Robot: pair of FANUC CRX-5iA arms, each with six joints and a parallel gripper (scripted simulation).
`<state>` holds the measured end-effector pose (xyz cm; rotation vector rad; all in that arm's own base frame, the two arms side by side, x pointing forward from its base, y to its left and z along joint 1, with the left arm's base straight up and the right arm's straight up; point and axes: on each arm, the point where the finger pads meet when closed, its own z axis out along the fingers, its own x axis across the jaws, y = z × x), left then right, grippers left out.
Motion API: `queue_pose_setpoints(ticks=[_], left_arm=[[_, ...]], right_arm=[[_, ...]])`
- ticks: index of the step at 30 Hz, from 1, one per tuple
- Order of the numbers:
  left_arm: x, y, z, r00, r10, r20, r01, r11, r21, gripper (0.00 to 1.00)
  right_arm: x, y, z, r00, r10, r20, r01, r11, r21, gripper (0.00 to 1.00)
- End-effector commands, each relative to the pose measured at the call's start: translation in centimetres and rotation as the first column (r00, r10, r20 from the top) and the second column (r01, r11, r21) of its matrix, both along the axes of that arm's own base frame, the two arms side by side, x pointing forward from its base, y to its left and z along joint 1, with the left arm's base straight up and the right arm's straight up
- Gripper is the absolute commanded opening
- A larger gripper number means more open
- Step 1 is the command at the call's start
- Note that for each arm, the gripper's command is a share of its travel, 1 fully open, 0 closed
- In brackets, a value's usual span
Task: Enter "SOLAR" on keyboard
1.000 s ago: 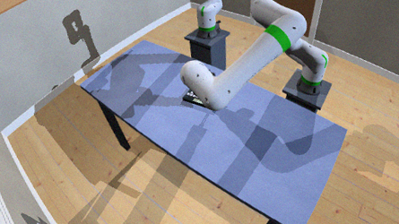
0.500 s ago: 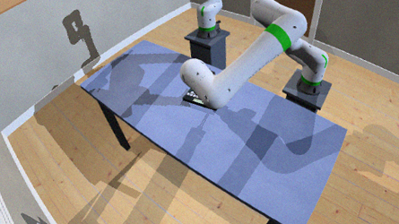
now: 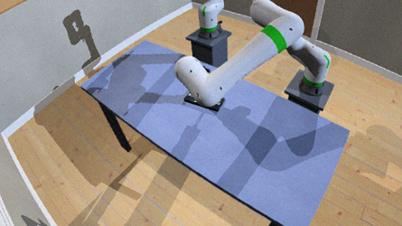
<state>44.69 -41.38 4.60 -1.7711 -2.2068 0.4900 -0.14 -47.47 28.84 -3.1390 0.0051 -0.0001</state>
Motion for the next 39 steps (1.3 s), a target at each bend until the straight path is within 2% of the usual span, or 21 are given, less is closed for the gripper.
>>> queue_pose_setpoints(ticks=[1, 7, 39], left_arm=[[0.4, -3.9, 0.1, 1.0, 0.0, 0.0, 0.0, 1.0, 0.0, 0.0], [0.6, -7.6, 0.1, 1.0, 0.0, 0.0, 0.0, 1.0, 0.0, 0.0], [0.6, -8.2, -0.6, 1.0, 0.0, 0.0, 0.0, 1.0, 0.0, 0.0]], right_arm=[[0.0, 0.0, 0.1, 1.0, 0.0, 0.0, 0.0, 1.0, -0.003, 1.0], [0.0, 0.0, 0.1, 1.0, 0.0, 0.0, 0.0, 1.0, -0.003, 1.0], [0.0, 0.0, 0.1, 1.0, 0.0, 0.0, 0.0, 1.0, -0.003, 1.0]])
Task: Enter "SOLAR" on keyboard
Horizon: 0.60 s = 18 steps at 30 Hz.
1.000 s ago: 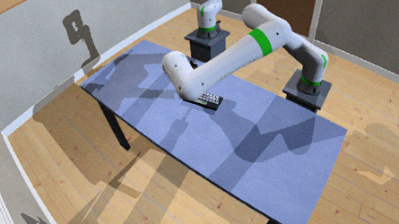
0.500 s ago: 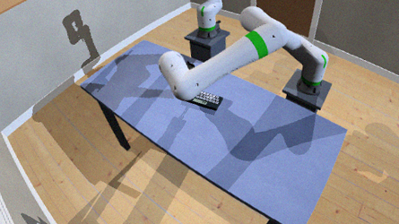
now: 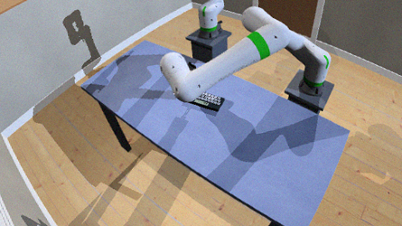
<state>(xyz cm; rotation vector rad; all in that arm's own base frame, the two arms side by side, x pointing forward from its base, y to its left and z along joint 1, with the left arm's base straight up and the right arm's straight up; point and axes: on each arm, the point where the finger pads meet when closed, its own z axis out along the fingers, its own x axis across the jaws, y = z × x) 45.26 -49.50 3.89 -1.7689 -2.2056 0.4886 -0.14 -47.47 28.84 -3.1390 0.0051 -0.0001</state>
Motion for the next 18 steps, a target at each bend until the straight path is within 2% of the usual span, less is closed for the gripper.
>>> queue_pose_setpoints(ticks=[1, 18], left_arm=[[0.04, -0.06, 0.13, 1.0, 0.0, 0.002, 0.0, 1.0, -0.002, 0.0], [0.04, -0.06, -0.07, 1.0, 0.0, 0.002, 0.0, 1.0, -0.002, 0.0]], right_arm=[[-0.02, -0.03, 0.13, 1.0, 0.0, 0.0, 0.0, 1.0, -0.003, 1.0], [-0.02, -0.03, 0.13, 1.0, 0.0, 0.0, 0.0, 1.0, -0.003, 1.0]])
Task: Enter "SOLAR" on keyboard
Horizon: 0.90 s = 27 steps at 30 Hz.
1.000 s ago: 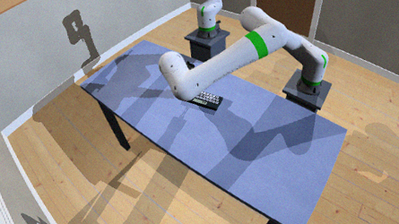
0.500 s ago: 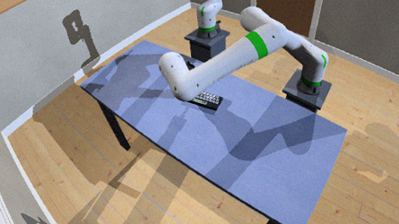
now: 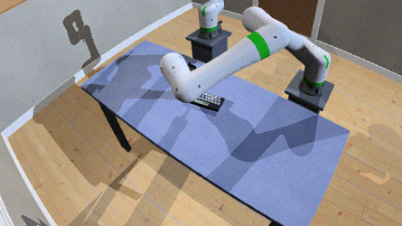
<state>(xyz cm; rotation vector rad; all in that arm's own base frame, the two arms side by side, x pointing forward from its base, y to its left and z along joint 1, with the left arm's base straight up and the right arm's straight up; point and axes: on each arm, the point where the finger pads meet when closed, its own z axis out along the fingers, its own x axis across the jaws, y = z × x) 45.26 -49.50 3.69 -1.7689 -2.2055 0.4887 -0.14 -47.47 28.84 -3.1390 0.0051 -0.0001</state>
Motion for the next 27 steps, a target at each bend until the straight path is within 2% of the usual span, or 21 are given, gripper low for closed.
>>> queue_pose_setpoints(ticks=[1, 16, 27], left_arm=[[0.0, -0.1, 0.1, 1.0, 0.0, 0.002, 0.0, 1.0, -0.002, 0.0], [0.0, -0.1, 0.0, 1.0, 0.0, 0.002, 0.0, 1.0, -0.002, 0.0], [0.0, -0.1, 1.0, 1.0, 0.0, 0.002, 0.0, 1.0, -0.002, 0.0]], right_arm=[[0.0, 0.0, 0.1, 1.0, 0.0, 0.0, 0.0, 1.0, -0.003, 1.0], [0.0, 0.0, 0.1, 1.0, 0.0, 0.0, 0.0, 1.0, -0.003, 1.0], [0.0, 0.0, 0.1, 1.0, 0.0, 0.0, 0.0, 1.0, -0.003, 1.0]])
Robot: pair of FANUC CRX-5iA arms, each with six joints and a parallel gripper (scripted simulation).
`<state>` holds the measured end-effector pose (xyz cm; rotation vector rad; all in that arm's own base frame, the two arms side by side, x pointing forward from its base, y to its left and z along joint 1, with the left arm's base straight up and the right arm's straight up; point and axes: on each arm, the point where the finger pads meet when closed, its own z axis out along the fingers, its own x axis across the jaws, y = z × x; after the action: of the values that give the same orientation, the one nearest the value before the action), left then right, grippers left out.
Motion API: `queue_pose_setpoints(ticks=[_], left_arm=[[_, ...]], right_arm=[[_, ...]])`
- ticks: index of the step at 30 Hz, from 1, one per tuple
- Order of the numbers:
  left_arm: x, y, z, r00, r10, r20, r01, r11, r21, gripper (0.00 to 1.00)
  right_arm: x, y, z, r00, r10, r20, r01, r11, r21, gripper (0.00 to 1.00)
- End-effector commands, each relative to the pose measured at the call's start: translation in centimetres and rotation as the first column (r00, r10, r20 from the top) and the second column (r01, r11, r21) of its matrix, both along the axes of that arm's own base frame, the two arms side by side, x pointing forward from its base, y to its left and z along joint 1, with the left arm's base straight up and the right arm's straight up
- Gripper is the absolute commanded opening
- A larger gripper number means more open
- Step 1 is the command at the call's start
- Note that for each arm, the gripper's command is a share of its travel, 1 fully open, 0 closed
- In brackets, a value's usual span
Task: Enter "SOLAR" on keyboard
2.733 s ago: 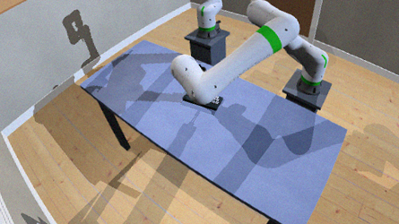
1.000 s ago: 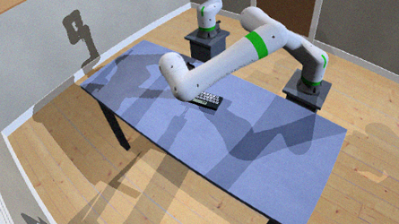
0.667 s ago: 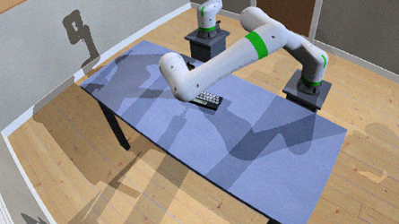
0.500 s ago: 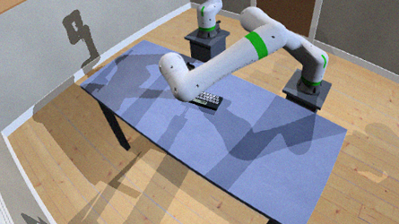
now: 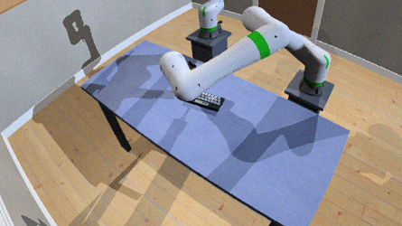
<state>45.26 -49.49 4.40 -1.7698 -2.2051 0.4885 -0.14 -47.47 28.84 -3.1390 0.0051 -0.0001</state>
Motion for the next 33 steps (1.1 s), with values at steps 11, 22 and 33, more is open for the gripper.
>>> queue_pose_setpoints(ticks=[11, 22, 33], left_arm=[[-0.7, 1.6, 0.3, 1.0, 0.0, 0.002, 0.0, 1.0, -0.002, 0.0], [-3.7, 8.8, 0.3, 1.0, 0.0, 0.002, 0.0, 1.0, -0.002, 0.0], [-4.0, 9.6, 0.2, 1.0, 0.0, 0.002, 0.0, 1.0, -0.002, 0.0]], right_arm=[[0.0, 0.0, 0.1, 1.0, 0.0, 0.0, 0.0, 1.0, -0.003, 1.0], [0.0, 0.0, 0.1, 1.0, 0.0, 0.0, 0.0, 1.0, -0.003, 1.0], [0.0, 0.0, 0.1, 1.0, 0.0, 0.0, 0.0, 1.0, -0.003, 1.0]])
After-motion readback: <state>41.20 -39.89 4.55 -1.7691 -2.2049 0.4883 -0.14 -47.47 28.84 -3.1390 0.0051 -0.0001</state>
